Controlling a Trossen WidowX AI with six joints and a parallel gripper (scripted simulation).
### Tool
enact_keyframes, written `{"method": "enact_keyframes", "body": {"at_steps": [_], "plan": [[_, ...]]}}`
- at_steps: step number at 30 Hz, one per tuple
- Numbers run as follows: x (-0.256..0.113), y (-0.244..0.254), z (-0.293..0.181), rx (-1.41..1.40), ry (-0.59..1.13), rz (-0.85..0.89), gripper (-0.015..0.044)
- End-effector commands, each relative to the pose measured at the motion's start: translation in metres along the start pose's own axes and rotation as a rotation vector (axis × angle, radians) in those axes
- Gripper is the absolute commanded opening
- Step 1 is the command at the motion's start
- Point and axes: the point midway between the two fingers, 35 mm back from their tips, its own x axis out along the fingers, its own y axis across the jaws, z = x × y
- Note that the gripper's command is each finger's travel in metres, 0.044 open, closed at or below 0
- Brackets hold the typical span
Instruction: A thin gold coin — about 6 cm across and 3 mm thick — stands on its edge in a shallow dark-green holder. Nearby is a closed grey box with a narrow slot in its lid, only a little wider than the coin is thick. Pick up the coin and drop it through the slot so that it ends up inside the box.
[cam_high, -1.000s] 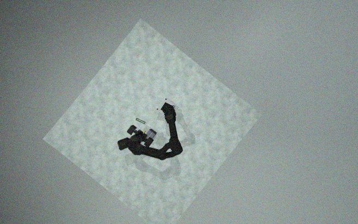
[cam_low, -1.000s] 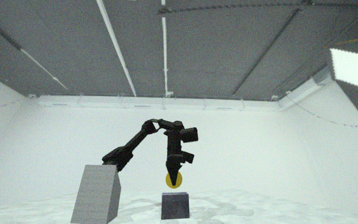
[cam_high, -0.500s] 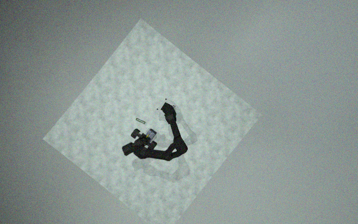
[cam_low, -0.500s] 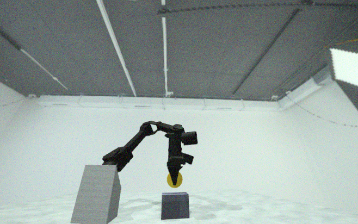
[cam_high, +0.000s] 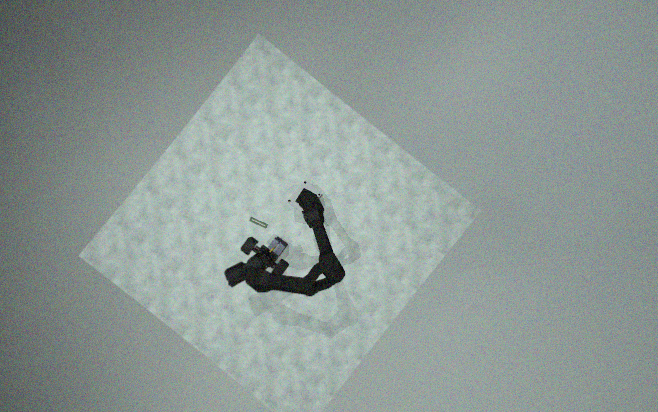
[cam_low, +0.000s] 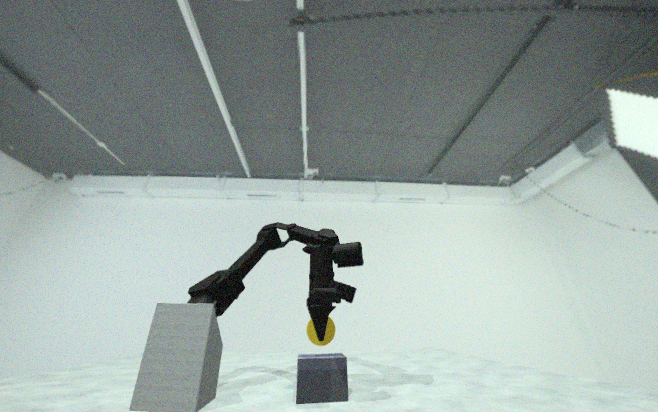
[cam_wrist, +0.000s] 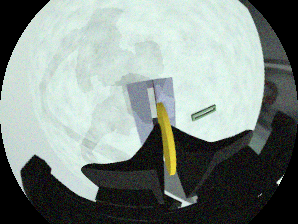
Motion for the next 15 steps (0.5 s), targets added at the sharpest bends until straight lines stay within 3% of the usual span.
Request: {"method": "enact_keyframes", "body": {"at_steps": [1,15], "plan": [[-0.0012,0.0019,0.0006,0.006,-0.001,-0.001,0.0000],[-0.0009,0.0027,0.0005,0.006,0.001,-0.001,0.0000]]}}
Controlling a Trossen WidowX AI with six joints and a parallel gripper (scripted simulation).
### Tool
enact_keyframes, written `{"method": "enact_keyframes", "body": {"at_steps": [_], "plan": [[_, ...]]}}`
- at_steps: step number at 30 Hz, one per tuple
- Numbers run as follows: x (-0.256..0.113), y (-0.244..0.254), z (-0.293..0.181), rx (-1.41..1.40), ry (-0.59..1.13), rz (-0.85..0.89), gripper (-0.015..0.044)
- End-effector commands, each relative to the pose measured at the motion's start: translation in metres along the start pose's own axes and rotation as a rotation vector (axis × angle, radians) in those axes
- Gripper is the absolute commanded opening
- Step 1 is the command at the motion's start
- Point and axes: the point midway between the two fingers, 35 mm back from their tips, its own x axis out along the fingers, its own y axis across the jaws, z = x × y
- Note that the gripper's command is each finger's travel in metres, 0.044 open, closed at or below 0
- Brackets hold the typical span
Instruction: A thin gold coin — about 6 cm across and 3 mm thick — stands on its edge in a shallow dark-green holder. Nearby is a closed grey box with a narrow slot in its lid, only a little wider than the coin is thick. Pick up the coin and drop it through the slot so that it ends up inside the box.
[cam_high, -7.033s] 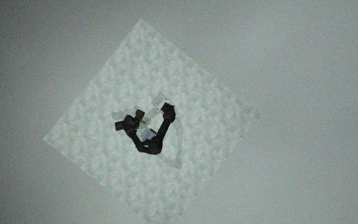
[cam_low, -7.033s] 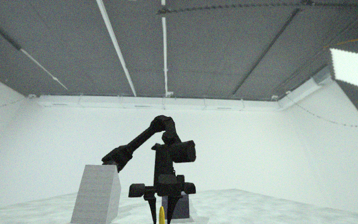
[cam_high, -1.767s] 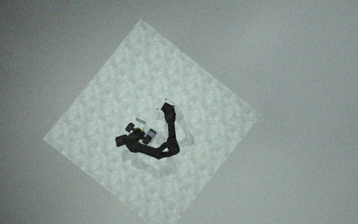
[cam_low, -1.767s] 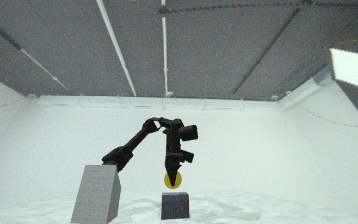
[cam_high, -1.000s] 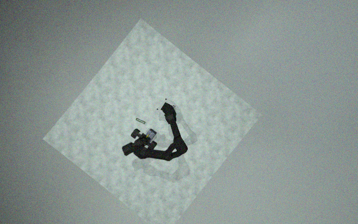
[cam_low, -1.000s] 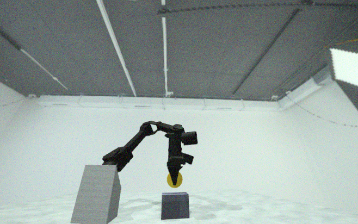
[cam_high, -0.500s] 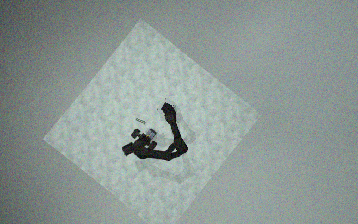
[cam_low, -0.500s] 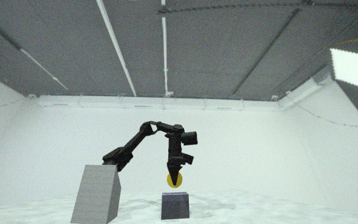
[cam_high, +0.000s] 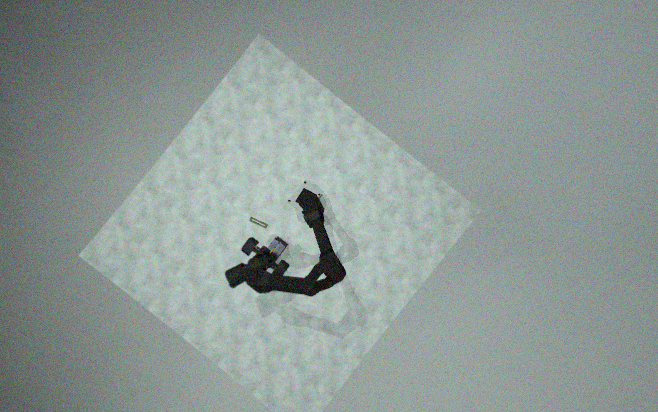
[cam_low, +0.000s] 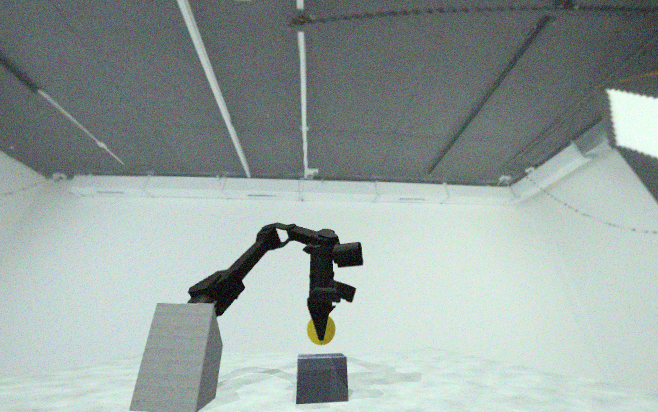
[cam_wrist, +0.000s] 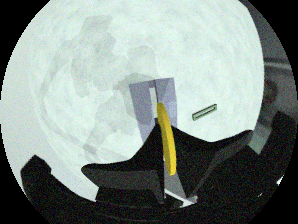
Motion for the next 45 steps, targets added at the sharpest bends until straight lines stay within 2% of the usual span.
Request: {"method": "enact_keyframes", "body": {"at_steps": [1,31,37,45], "plan": [[0.000,0.000,0.000,-0.002,0.000,0.000,0.0000],[0.019,0.001,0.000,0.006,0.000,0.001,0.0000],[0.017,0.001,0.000,-0.001,0.002,-0.002,0.0157],[0.017,0.001,0.000,-0.001,0.002,-0.002,0.0161]]}}
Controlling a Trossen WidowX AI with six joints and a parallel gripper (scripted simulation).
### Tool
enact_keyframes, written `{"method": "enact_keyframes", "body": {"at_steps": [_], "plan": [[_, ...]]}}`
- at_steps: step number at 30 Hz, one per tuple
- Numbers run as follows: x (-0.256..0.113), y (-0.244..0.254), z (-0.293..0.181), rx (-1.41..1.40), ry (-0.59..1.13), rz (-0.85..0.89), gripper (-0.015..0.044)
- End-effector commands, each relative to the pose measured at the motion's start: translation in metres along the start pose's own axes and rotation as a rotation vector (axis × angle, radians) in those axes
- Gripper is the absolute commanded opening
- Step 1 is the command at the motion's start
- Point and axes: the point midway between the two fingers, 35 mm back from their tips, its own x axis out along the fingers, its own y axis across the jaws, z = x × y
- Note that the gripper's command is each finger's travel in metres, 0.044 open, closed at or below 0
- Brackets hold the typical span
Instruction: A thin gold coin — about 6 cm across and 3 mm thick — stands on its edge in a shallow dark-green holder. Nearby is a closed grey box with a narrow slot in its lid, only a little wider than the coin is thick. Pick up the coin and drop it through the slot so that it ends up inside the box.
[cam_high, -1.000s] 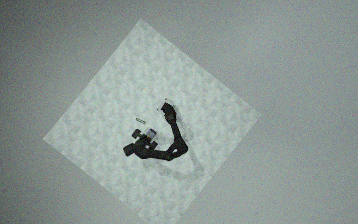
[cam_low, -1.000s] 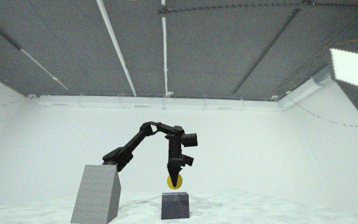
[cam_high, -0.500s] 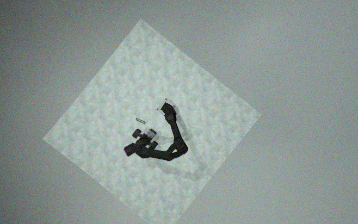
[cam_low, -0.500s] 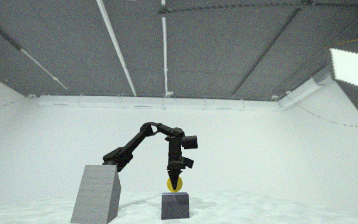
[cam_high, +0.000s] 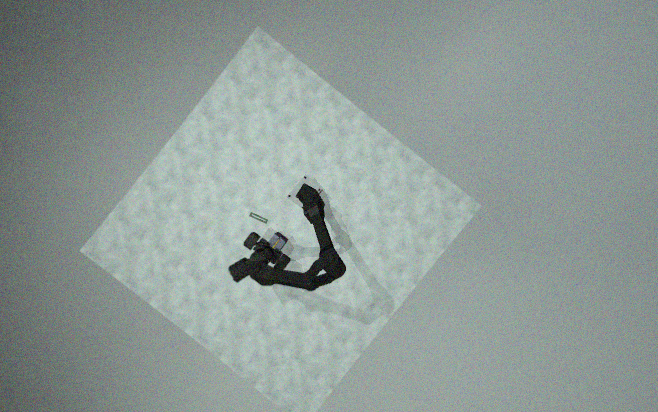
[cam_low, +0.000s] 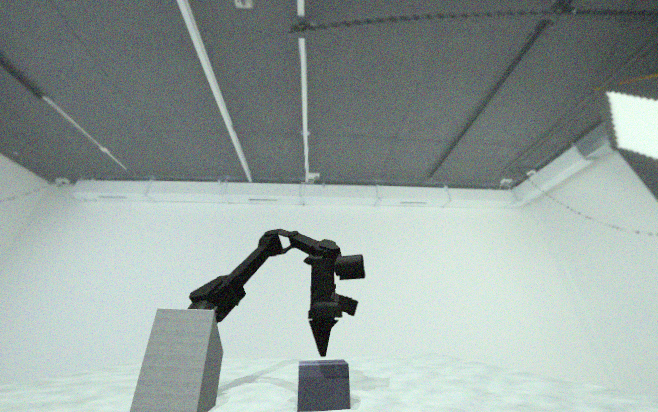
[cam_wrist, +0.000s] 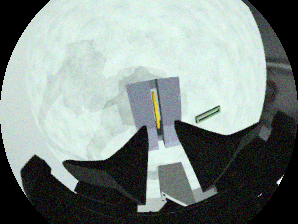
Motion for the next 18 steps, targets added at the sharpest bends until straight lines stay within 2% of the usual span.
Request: {"method": "enact_keyframes", "body": {"at_steps": [1,10,12,14,18], "plan": [[0.000,0.000,0.000,-0.001,0.000,0.000,0.0161],[-0.021,0.000,0.000,0.001,0.000,-0.001,0.0397],[-0.044,0.000,-0.002,0.005,0.002,0.003,0.0440],[-0.057,0.001,-0.003,0.007,0.003,0.006,0.0440],[-0.057,0.001,-0.003,0.007,0.003,0.006,0.0440]]}}
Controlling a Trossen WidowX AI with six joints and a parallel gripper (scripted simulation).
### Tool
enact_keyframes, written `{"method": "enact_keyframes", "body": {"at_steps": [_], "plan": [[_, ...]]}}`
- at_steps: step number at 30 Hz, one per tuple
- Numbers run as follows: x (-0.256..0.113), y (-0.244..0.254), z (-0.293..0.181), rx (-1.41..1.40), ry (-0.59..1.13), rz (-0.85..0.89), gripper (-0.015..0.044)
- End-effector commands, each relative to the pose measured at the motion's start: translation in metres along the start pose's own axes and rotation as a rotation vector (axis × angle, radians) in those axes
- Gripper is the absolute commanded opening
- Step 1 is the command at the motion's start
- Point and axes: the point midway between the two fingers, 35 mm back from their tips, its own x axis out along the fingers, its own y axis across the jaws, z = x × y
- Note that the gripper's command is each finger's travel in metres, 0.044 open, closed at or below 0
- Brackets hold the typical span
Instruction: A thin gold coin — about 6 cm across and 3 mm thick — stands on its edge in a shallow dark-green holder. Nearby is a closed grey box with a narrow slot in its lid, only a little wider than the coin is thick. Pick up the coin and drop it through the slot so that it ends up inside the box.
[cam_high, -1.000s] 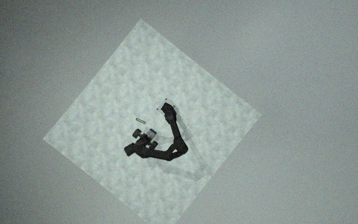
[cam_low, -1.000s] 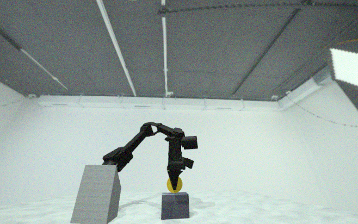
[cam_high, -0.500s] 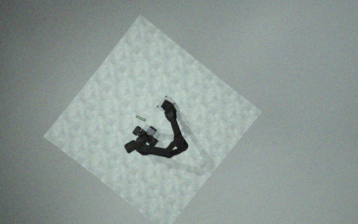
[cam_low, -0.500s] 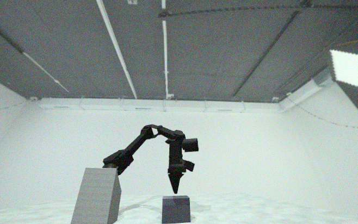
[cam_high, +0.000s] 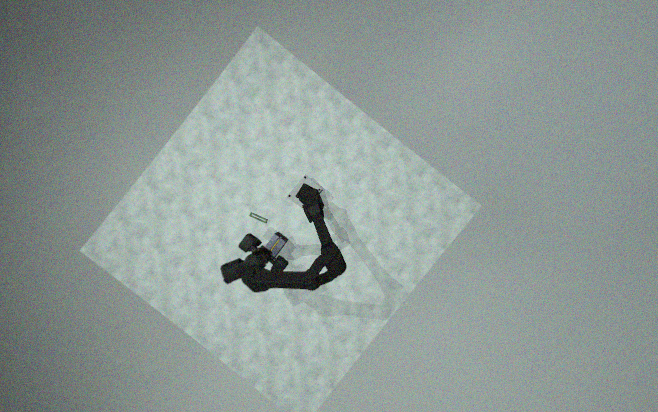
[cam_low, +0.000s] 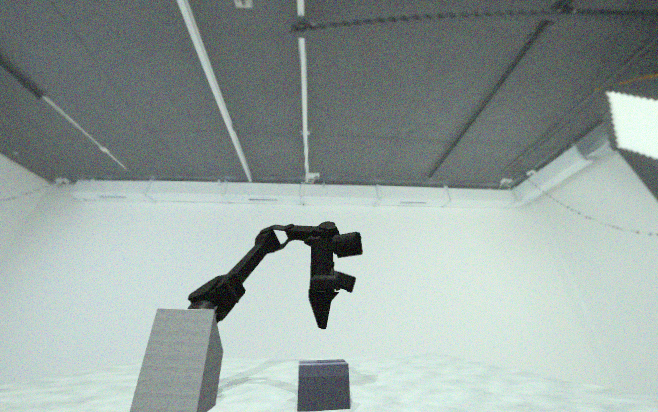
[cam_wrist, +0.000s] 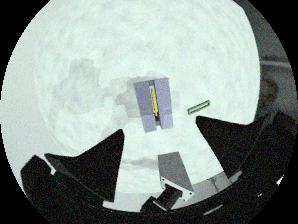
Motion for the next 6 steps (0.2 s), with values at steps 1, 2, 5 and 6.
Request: {"method": "enact_keyframes", "body": {"at_steps": [1,2,5,6], "plan": [[-0.0046,0.0009,-0.0016,-0.007,0.007,0.000,0.0440],[-0.0046,0.0009,-0.0016,-0.007,0.007,0.000,0.0440],[-0.0046,0.0009,-0.0016,-0.007,0.007,0.000,0.0440],[-0.0046,0.0009,-0.0016,-0.007,0.007,0.000,0.0440]]}}
